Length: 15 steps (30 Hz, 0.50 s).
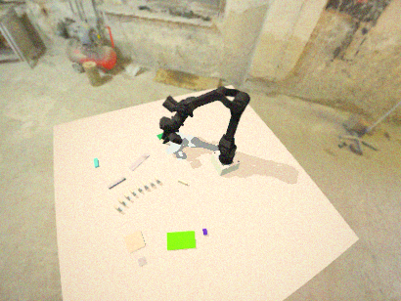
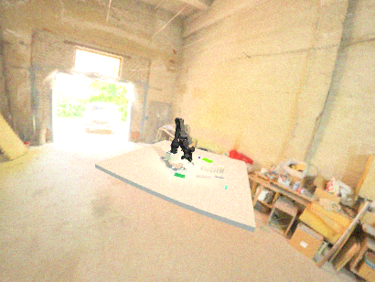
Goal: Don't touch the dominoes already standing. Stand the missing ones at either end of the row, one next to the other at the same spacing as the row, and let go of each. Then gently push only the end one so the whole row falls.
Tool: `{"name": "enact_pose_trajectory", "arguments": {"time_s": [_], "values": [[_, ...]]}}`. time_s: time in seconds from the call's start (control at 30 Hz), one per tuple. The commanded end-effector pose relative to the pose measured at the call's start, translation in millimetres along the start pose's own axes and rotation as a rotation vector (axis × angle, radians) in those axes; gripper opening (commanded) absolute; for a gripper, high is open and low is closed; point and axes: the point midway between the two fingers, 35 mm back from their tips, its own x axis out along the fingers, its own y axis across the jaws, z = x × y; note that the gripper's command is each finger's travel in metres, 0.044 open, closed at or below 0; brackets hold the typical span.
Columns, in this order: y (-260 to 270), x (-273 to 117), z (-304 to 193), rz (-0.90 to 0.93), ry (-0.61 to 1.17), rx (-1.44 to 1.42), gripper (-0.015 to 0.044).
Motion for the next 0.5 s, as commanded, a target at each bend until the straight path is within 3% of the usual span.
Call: {"name": "enact_pose_trajectory", "arguments": {"time_s": [0.0,0.47], "values": [[-2,1,-3,0.013,-0.089,0.009,0.0107],[-4,-12,-13,0.035,-0.396,-0.027,0.0107]]}}
